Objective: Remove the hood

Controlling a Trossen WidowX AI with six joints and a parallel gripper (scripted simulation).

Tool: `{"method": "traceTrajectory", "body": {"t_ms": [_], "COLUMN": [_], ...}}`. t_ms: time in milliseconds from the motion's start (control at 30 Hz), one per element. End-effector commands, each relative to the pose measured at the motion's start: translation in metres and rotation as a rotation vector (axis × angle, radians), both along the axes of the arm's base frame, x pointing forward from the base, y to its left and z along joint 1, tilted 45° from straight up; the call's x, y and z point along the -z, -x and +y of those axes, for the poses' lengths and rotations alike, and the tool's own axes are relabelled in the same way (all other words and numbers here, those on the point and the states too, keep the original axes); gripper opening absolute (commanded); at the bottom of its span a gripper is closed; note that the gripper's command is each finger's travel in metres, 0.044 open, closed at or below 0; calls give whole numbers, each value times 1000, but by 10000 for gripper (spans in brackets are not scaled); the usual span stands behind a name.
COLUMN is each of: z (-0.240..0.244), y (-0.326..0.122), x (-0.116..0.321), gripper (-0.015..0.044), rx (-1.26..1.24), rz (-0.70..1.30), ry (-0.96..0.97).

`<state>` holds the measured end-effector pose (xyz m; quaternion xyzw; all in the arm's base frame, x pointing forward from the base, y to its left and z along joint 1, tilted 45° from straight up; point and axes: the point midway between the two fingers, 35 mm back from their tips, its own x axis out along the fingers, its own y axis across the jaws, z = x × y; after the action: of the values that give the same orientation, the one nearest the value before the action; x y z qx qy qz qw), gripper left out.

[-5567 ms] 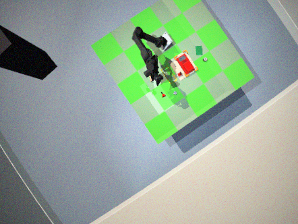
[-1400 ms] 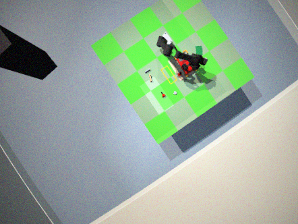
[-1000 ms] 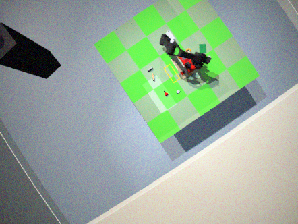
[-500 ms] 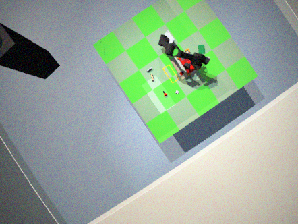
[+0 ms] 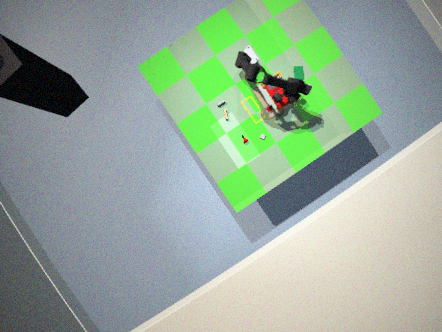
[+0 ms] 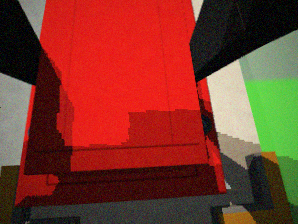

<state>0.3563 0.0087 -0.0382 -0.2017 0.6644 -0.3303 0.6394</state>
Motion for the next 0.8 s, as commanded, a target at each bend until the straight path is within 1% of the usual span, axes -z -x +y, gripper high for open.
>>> {"method": "traceTrajectory", "body": {"t_ms": [0, 767], "z": [3, 14], "y": [-1, -2], "x": [-3, -14], "gripper": [0, 0], "rx": [0, 0], "rz": [-5, -4], "ry": [-4, -4]}}
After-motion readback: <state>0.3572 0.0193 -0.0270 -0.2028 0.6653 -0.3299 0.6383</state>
